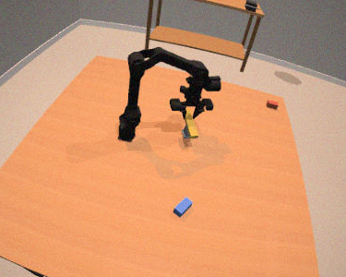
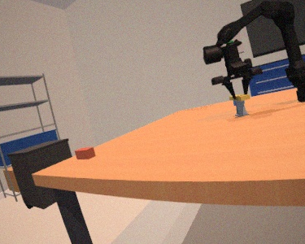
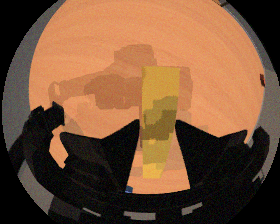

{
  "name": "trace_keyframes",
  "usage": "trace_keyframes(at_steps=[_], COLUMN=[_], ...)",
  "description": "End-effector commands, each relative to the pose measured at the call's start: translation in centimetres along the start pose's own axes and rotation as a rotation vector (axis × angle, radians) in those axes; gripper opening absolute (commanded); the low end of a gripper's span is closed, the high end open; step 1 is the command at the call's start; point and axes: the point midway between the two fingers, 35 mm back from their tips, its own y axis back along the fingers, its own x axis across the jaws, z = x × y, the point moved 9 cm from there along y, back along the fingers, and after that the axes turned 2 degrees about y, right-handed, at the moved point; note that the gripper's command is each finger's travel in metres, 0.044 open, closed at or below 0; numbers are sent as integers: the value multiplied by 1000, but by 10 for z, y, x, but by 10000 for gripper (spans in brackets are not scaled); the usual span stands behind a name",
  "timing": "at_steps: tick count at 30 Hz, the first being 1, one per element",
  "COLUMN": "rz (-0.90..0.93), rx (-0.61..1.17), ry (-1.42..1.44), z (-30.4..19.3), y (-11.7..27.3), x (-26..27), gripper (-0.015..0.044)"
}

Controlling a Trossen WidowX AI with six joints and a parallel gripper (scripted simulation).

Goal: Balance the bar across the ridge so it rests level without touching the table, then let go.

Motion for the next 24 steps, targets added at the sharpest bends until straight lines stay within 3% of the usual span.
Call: trace_keyframes(at_steps=[1, 8, 12, 20, 24], rz=[0, 0, 0, 0, 0], rx=[0, 0, 0, 0, 0], ry=[0, 0, 0, 0, 0], z=[0, 0, 0, 0, 0], y=[0, 0, 7, 93, 100], x=[0, 0, -1, -1, 0], gripper=[264, 440, 440, 440, 440])
